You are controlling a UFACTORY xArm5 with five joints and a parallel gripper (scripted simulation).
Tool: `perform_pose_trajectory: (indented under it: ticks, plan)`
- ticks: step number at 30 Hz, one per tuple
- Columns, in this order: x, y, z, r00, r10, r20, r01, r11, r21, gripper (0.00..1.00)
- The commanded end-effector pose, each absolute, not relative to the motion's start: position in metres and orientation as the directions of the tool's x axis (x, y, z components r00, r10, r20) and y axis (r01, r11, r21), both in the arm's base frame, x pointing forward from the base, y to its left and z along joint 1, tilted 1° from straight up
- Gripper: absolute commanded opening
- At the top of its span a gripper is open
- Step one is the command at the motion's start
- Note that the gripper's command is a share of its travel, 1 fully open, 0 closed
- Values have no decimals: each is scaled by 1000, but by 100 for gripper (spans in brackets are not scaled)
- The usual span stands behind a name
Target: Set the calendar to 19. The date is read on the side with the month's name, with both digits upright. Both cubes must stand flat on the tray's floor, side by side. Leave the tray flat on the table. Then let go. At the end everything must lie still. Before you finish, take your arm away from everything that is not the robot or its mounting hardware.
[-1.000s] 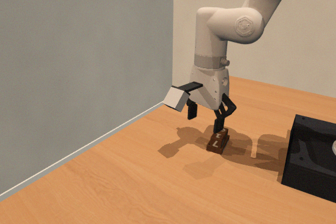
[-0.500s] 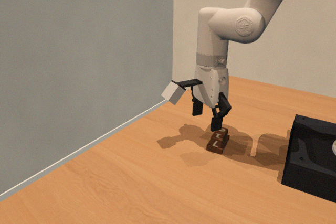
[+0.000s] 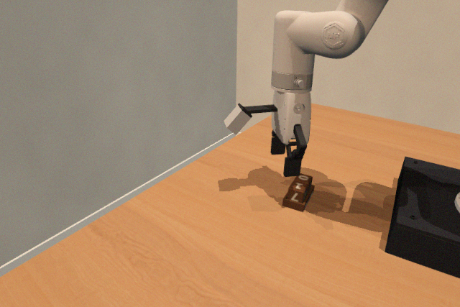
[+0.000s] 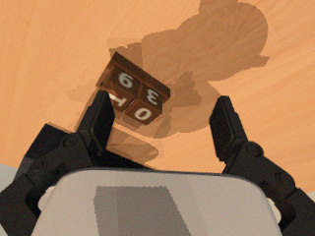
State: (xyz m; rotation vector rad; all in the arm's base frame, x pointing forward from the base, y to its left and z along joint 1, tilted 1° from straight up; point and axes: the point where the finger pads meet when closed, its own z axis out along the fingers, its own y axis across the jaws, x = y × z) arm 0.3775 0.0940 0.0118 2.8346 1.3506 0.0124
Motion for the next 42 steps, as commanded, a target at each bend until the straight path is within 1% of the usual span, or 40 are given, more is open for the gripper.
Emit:
perform_pose_trajectory:
  ticks: [1, 3, 42]
  plan:
    - [380, 90, 13, 750, 661, 10, 661, -750, 6, 100]
    - [381, 86, 13, 777, 630, 10, 630, -777, 5, 100]
    - [382, 82, 13, 777, 630, 10, 630, -777, 5, 100]
